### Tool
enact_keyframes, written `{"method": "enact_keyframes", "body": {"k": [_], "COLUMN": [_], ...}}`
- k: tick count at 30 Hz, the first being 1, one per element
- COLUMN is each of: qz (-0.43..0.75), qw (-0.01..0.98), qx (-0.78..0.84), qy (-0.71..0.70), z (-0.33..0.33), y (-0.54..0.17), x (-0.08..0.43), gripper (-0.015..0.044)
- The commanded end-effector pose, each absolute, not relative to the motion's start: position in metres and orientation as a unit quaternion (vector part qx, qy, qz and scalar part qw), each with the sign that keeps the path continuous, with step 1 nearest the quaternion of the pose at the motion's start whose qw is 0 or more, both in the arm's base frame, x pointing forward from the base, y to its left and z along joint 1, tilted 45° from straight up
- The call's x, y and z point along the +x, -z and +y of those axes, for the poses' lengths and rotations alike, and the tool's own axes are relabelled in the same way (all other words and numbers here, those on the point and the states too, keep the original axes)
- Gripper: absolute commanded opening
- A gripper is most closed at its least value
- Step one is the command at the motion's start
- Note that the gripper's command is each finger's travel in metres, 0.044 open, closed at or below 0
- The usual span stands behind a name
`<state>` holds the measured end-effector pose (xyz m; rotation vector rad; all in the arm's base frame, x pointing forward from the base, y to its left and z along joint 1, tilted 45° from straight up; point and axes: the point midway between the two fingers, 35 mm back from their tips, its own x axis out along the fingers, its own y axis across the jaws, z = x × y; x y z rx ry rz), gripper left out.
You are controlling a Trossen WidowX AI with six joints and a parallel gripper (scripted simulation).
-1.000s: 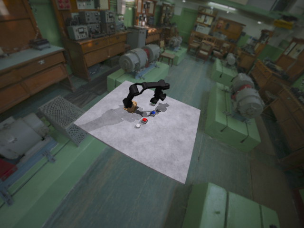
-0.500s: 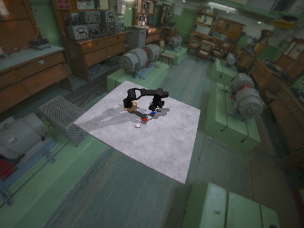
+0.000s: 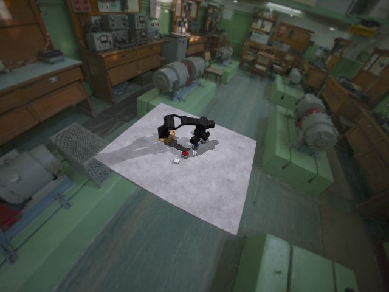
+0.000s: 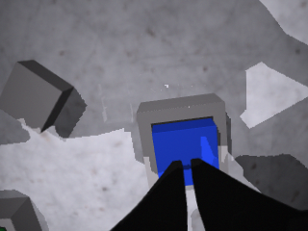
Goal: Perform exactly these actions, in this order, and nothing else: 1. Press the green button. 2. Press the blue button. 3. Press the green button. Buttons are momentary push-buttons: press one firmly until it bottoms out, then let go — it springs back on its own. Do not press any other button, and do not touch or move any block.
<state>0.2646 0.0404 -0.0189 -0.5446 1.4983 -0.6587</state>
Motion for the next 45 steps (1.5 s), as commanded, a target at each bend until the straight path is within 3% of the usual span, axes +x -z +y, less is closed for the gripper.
{"method": "enact_keyframes", "body": {"k": [1,28,45], "qz": [0.660,0.660,0.661], "qw": [0.649,0.649,0.649], "qx": [-0.243,-0.243,-0.242], "qy": [0.290,0.291,0.289], "z": [0.035,0.026,0.096], "y": [0.023,0.031,-0.034], "x": [0.264,0.263,0.266], "gripper": [0.0020,0.0020,0.0020]}}
